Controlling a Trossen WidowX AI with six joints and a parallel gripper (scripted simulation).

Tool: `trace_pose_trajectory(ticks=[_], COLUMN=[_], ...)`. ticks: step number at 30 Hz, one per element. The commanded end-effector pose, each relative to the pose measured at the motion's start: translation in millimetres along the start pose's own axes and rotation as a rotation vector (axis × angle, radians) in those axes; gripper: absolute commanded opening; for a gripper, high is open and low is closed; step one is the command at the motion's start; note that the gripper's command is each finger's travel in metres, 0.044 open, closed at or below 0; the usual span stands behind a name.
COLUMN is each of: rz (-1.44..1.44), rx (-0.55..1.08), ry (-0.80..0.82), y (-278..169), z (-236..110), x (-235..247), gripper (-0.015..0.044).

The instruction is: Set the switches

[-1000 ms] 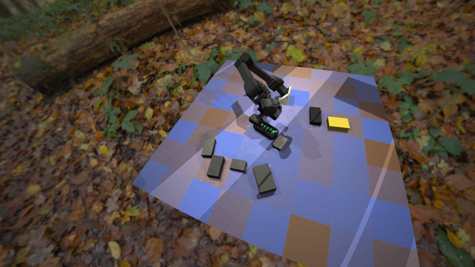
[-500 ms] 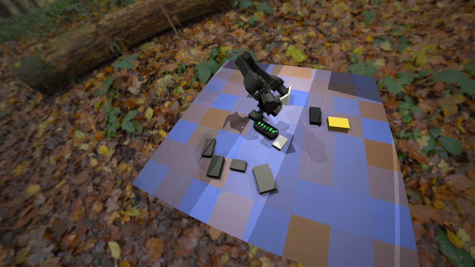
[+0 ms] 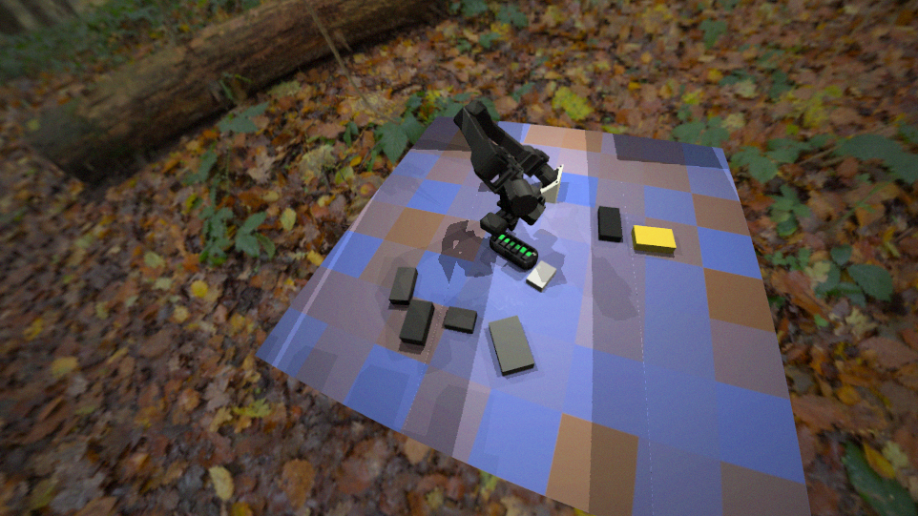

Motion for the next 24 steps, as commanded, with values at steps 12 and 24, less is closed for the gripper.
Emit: trace_pose_trajectory(ticks=[12,24], rz=[0.0,0.0], rx=[0.0,0.0], ry=[0.0,0.0], y=[0.0,0.0], z=[0.0,0.0], x=[0.0,0.0], gripper=[0.0157,0.044])
Point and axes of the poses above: the point midway between the two fingers, 35 mm back from their tips, its own z axis out along the fingers, its own x axis across the jaws, y = z × x, the point moved 1 cm from there along -z, back along the fingers, and after that the axes turned 10 degrees about -z, right-handed, at the moved point
